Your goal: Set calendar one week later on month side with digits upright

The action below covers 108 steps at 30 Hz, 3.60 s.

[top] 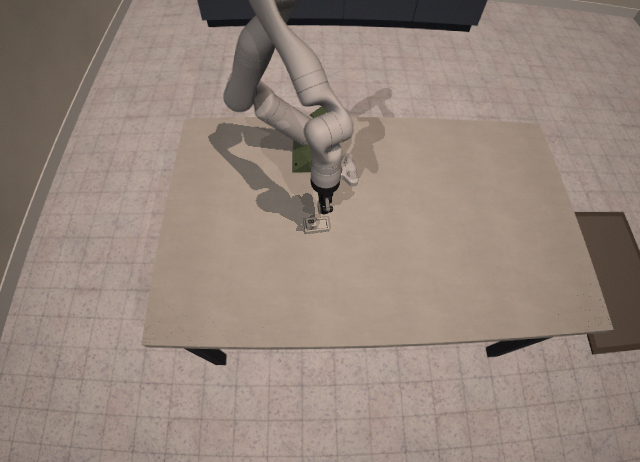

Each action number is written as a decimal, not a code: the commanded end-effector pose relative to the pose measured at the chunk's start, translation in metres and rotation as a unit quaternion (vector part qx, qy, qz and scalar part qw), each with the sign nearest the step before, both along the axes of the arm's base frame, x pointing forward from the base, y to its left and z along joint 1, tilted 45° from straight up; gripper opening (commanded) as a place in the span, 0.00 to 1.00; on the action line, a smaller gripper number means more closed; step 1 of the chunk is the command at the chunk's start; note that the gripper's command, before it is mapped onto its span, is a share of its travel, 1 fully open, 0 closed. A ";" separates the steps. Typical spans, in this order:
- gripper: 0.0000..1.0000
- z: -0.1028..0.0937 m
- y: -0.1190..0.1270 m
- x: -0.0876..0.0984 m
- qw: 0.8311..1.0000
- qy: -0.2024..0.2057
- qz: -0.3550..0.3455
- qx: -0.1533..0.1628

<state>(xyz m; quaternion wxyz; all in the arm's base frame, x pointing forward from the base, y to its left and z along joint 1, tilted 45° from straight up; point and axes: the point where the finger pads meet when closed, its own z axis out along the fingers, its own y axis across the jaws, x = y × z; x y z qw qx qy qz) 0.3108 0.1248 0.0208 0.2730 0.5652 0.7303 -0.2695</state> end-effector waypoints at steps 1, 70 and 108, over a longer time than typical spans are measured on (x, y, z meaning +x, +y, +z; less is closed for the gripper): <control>0.26 0.005 0.005 0.001 1.000 -0.004 0.001 0.000; 0.26 0.026 -0.047 -0.021 0.840 0.426 0.334 -0.038; 0.26 0.067 -0.083 0.005 0.270 0.695 0.664 -0.059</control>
